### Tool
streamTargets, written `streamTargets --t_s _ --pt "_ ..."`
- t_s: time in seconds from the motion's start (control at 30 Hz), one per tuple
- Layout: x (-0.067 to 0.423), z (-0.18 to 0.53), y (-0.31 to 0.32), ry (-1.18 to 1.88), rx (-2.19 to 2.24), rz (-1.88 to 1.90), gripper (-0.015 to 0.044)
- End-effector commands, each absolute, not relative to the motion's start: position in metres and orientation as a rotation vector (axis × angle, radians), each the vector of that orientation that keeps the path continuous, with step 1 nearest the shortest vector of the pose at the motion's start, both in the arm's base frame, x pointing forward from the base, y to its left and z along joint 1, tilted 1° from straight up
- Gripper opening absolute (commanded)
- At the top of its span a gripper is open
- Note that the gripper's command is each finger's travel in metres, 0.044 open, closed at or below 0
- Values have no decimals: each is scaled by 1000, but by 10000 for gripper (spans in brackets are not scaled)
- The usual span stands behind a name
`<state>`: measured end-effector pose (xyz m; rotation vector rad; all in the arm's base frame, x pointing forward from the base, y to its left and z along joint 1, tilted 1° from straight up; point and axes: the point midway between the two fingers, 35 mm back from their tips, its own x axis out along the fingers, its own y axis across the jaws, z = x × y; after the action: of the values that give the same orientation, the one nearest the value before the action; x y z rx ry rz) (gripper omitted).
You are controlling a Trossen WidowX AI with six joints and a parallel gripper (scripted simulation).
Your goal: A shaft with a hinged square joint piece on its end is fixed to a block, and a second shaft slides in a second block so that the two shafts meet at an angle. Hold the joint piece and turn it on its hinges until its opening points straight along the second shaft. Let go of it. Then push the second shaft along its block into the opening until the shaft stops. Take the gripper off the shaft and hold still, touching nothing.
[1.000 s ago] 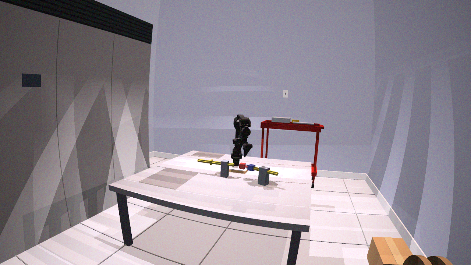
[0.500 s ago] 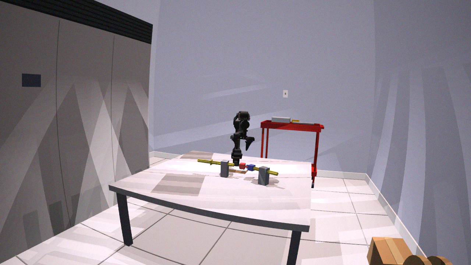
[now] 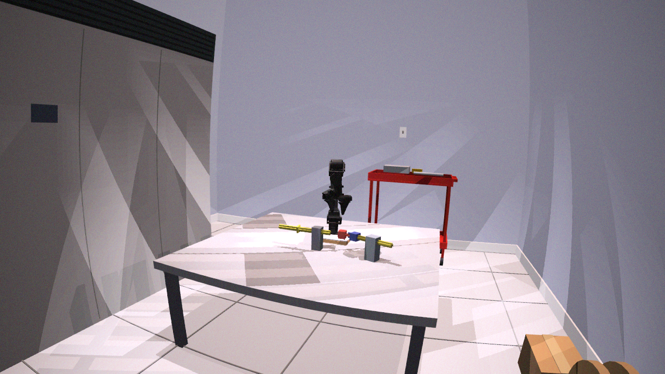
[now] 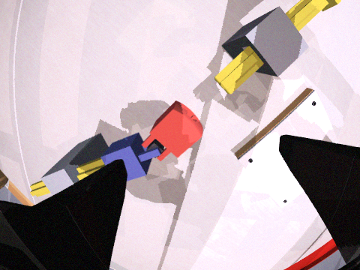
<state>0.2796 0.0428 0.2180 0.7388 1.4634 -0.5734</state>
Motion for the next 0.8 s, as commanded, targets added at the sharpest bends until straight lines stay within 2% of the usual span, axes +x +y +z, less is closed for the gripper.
streamTargets --t_s 0.0,0.77 --pt "278 210 33 1479 882 -641 440" --pt "268 179 -17 1463 1644 -970 440"
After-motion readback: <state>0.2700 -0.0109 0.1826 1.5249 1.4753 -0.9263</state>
